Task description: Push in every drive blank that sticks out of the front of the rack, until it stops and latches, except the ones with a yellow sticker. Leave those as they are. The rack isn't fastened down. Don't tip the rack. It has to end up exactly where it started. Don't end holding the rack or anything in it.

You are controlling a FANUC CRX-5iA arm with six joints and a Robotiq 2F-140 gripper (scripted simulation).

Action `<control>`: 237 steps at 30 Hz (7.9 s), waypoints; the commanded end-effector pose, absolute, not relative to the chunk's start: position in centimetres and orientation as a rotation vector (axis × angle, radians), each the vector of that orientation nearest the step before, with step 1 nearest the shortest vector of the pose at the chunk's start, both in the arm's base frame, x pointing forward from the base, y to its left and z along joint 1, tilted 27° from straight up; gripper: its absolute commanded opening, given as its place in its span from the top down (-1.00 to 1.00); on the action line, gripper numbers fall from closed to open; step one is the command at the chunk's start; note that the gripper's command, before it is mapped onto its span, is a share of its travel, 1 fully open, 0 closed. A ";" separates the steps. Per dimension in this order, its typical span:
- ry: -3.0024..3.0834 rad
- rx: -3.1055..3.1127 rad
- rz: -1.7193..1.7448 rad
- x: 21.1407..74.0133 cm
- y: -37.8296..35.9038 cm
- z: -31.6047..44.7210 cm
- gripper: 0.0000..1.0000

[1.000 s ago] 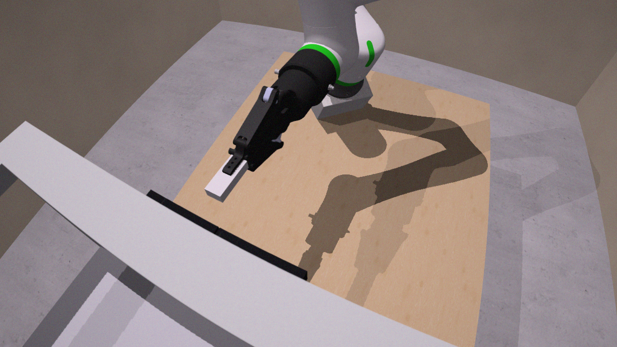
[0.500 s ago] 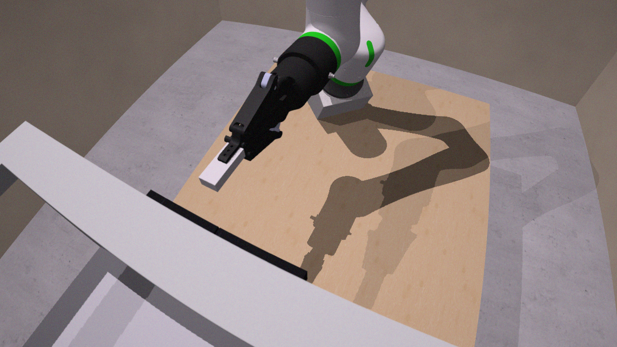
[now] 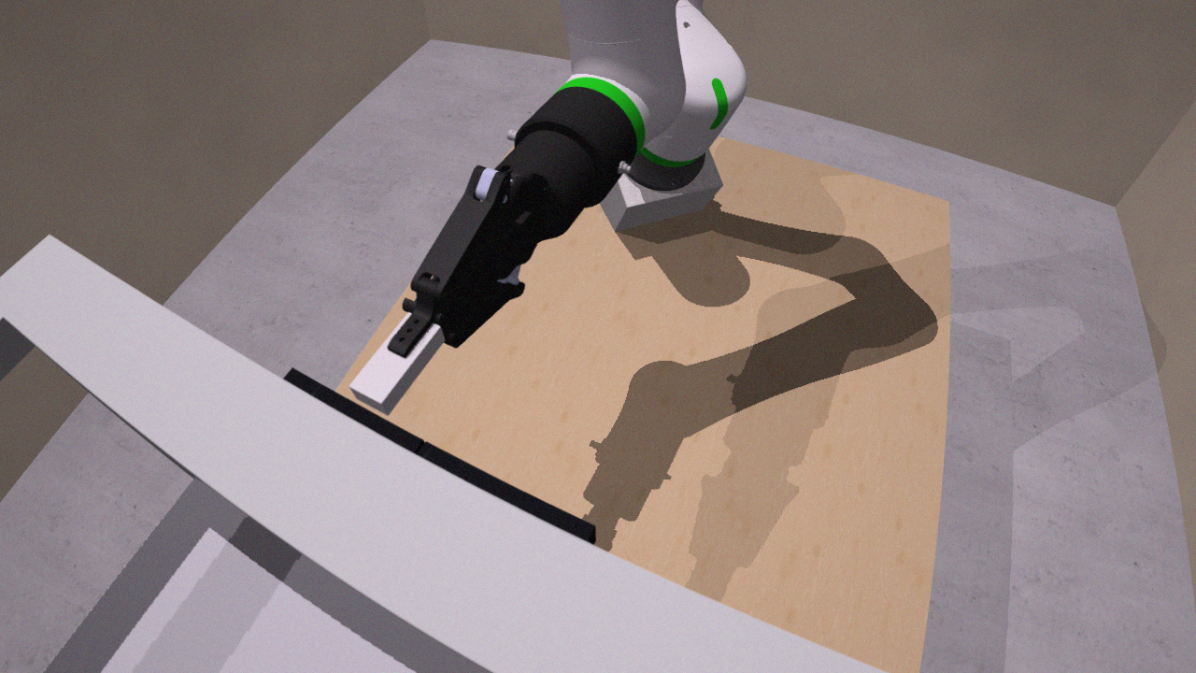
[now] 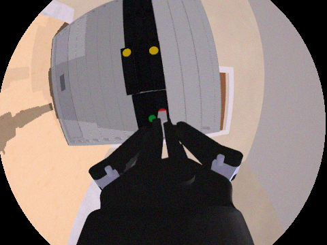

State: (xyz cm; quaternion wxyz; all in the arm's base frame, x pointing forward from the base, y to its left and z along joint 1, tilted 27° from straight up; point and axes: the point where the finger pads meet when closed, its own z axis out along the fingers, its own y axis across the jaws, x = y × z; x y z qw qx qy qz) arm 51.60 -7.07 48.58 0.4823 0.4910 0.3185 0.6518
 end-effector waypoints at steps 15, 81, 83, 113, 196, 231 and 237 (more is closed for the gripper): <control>0.775 1.196 1.589 51.7 -7.1 48.6 1.00; 0.775 1.196 1.589 54.5 -7.3 49.6 1.00; 0.775 1.196 1.589 54.5 -7.3 49.6 1.00; 0.775 1.196 1.589 55.1 -7.3 49.7 1.00; 0.775 1.196 1.589 55.8 -7.3 50.0 1.00; 0.775 1.196 1.589 48.0 -6.9 47.4 1.00; 0.775 1.196 1.589 48.0 -6.9 47.4 1.00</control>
